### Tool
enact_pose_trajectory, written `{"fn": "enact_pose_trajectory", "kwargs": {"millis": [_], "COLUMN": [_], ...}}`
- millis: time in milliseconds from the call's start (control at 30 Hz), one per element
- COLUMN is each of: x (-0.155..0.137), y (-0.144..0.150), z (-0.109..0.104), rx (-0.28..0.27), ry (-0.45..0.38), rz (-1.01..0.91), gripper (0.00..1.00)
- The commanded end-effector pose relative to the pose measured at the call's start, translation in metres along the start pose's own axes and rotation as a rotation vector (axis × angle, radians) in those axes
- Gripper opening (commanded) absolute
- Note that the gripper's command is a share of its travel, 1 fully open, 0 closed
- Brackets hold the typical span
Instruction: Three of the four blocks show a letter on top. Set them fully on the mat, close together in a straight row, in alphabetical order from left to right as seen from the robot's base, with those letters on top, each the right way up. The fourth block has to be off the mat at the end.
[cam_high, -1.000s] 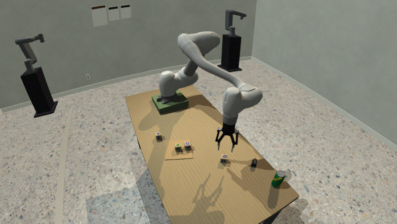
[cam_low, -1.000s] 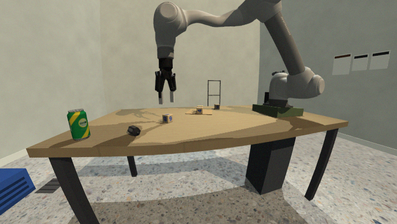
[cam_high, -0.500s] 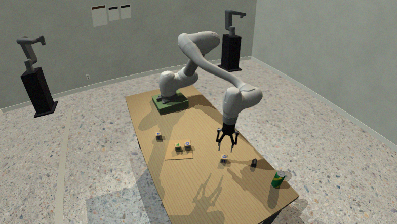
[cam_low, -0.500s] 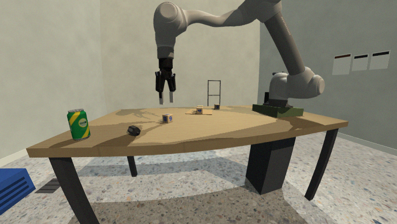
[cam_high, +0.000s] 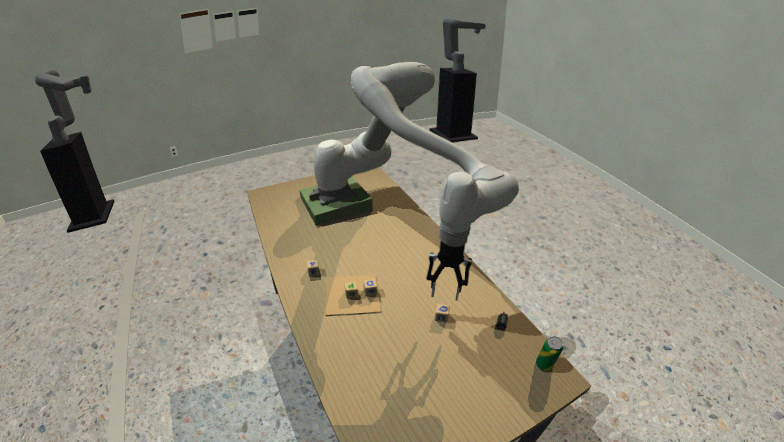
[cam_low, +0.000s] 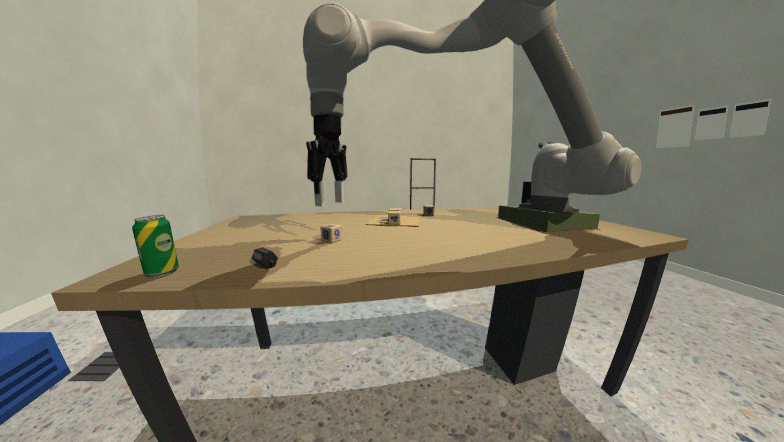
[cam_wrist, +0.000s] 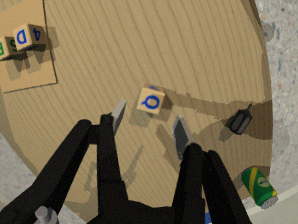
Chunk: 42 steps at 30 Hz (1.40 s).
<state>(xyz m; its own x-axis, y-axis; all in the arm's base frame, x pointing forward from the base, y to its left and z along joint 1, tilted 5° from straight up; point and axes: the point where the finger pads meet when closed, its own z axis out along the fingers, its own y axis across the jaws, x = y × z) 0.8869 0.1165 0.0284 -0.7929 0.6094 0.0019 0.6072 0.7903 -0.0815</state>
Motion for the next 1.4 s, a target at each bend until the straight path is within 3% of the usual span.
{"fn": "enact_pose_trajectory", "kwargs": {"millis": [0,600,1367], "x": [0.0,0.0,-0.001], "y": [0.0,0.0,0.001], "z": [-0.001,0.008,0.04], "rx": [-0.002,-0.001,-0.001], "ry": [-0.001,-0.001,-0.001], "rz": [0.0,0.0,0.0], "gripper": [0.55,0.55,0.55]}}
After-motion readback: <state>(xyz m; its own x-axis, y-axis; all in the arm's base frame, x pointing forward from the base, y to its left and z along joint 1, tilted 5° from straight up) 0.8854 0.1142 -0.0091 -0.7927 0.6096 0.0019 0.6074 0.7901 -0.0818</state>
